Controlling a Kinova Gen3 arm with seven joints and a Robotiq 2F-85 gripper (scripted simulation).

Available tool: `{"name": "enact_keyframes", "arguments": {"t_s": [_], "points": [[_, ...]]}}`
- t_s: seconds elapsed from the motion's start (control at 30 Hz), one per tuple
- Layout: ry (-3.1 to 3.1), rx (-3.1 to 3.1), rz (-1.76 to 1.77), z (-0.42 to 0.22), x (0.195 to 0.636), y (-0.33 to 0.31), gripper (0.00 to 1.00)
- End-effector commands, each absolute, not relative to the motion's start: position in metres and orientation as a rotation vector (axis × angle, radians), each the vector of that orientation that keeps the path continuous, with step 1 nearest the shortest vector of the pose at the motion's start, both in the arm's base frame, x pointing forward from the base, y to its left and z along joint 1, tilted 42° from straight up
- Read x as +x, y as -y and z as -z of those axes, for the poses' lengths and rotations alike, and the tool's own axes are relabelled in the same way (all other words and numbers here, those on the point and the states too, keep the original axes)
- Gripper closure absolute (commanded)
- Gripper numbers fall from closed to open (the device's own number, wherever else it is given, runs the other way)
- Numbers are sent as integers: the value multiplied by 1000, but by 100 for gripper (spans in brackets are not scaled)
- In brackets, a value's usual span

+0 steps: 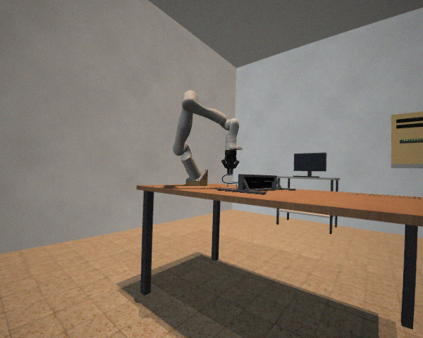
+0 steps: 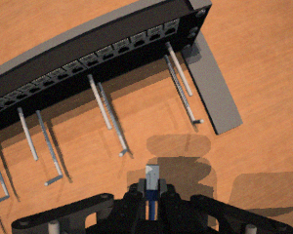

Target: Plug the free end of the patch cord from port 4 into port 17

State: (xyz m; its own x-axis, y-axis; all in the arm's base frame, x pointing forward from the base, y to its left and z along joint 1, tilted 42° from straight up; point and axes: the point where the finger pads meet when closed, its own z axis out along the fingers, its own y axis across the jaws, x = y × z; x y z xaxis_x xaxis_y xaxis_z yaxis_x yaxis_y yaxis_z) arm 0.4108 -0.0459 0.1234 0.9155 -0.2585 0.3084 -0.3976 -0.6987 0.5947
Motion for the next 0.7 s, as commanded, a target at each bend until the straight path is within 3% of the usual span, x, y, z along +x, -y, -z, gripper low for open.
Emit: {"name": "enact_keyframes", "arguments": {"t_s": [0.0,0.67], "points": [[448,2383,-256,-122,413,43,100],[309,2399,-203,-117,427,31,100]]}}
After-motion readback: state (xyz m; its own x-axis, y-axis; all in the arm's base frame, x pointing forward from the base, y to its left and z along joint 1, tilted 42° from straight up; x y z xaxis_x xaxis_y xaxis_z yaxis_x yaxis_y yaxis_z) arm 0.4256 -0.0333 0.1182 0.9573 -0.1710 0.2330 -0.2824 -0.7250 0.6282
